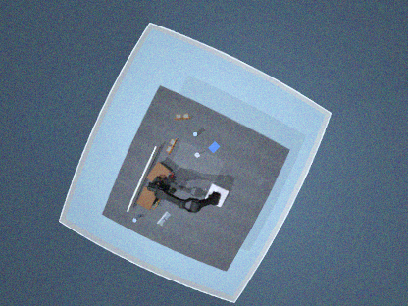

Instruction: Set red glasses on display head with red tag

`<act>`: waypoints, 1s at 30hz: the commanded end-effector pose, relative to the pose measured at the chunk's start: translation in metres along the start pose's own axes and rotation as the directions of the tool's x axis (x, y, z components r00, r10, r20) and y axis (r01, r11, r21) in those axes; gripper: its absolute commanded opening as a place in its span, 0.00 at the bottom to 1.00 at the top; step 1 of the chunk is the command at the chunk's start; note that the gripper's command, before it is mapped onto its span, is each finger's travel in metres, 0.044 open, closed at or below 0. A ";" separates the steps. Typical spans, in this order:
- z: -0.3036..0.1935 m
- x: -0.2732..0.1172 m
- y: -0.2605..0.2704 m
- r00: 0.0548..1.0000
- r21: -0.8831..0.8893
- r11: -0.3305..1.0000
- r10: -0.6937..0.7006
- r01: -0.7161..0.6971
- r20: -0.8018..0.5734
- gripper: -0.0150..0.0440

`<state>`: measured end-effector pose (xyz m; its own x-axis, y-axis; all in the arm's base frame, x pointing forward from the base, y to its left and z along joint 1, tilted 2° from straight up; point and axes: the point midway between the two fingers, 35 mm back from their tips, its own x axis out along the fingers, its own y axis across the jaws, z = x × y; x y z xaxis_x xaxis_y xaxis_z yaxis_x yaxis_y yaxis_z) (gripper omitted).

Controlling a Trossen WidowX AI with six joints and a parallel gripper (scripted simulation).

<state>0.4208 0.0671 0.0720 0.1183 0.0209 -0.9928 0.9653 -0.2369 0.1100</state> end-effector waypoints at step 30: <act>0.000 -0.041 -0.034 0.997 -0.003 0.997 -0.080 0.080 -0.007 0.44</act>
<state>0.3900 0.0719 0.1085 0.0424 0.0409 -0.9983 0.9730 -0.2287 0.0320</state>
